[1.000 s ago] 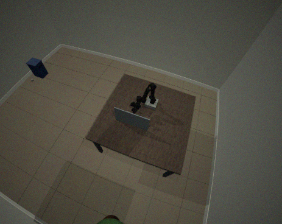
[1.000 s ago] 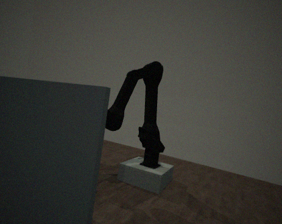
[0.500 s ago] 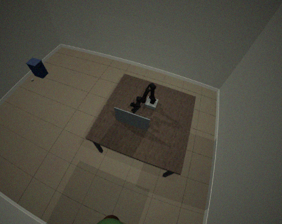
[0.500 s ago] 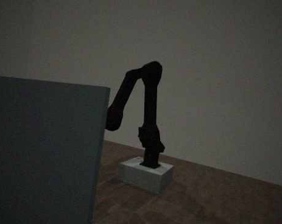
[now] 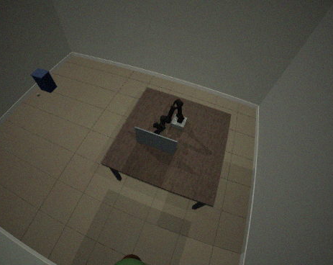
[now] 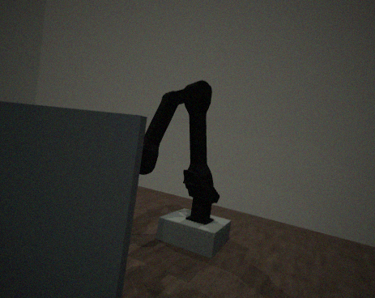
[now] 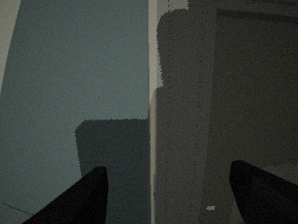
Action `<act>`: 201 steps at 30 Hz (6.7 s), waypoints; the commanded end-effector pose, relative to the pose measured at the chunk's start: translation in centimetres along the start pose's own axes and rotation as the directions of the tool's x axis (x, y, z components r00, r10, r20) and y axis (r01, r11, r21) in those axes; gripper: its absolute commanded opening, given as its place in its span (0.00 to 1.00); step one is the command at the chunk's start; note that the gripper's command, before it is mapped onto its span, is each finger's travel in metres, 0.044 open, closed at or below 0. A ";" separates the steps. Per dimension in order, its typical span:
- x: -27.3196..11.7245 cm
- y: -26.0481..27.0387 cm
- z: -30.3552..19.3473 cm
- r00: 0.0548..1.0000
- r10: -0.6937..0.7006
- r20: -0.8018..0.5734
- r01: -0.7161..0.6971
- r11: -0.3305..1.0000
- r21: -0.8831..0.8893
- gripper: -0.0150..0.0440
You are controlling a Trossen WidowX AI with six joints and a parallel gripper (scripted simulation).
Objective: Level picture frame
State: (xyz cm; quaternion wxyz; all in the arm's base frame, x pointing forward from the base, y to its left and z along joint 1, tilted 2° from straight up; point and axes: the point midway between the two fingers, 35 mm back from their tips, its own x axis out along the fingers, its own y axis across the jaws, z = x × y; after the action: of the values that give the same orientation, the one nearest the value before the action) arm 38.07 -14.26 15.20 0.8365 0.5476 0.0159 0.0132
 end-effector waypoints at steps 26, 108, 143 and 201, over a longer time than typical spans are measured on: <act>1.1 -0.1 0.0 1.000 -0.004 0.004 0.004 1.000 0.008 0.69; 1.1 0.6 0.0 1.000 -0.004 0.004 0.004 1.000 0.009 0.25; 1.1 0.7 0.0 1.000 -0.004 0.004 0.004 1.000 0.009 0.25; 1.1 0.8 0.8 1.000 -0.004 0.004 0.004 1.000 0.008 0.25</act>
State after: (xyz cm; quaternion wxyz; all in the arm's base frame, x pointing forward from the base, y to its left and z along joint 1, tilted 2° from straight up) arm 39.11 -14.59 15.96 0.8340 0.5514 0.0183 0.0073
